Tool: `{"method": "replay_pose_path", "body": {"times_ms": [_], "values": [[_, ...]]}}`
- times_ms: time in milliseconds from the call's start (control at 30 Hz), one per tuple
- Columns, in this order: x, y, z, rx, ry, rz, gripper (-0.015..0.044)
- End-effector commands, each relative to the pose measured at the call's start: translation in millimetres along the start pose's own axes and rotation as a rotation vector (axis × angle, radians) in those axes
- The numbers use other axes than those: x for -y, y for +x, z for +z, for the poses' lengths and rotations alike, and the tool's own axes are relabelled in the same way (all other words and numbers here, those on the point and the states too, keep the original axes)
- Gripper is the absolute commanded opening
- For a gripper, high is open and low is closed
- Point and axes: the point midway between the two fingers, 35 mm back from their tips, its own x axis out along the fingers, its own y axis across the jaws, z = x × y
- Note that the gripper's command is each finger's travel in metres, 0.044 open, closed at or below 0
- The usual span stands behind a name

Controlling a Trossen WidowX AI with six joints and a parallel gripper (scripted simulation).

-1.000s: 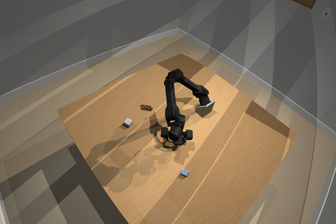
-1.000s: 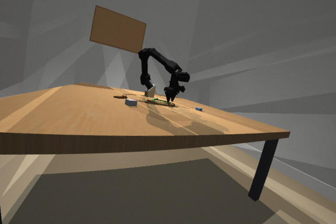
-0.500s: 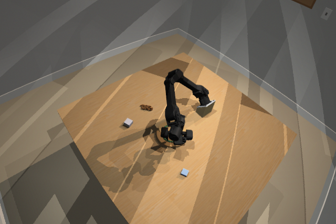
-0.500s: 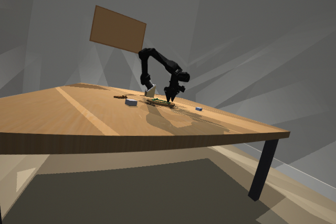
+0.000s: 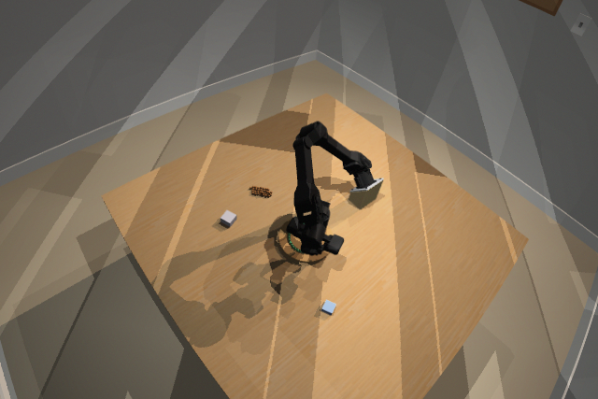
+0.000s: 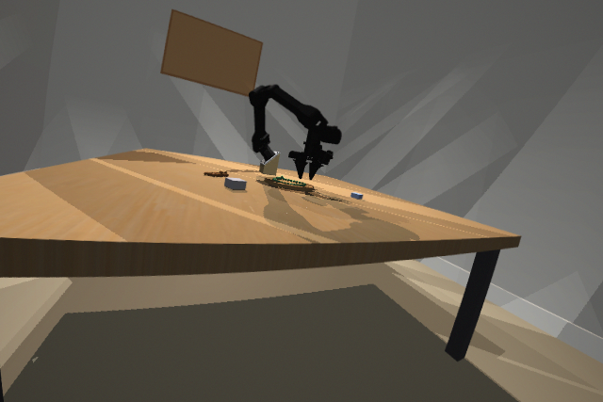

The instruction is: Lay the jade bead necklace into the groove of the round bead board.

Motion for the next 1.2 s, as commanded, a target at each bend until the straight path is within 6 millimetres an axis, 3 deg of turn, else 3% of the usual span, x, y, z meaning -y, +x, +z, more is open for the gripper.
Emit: {"method": "replay_pose_path", "body": {"times_ms": [0,433,633,767,1167], "values": [[3,-19,3,0.011,0.348,0.012,0.012],[3,-19,3,0.011,0.348,0.012,0.012],[3,-2,4,0.011,0.348,0.011,0.012],[5,-10,6,0.019,0.357,0.015,0.012],[4,7,5,0.015,0.352,0.013,0.012]]}}
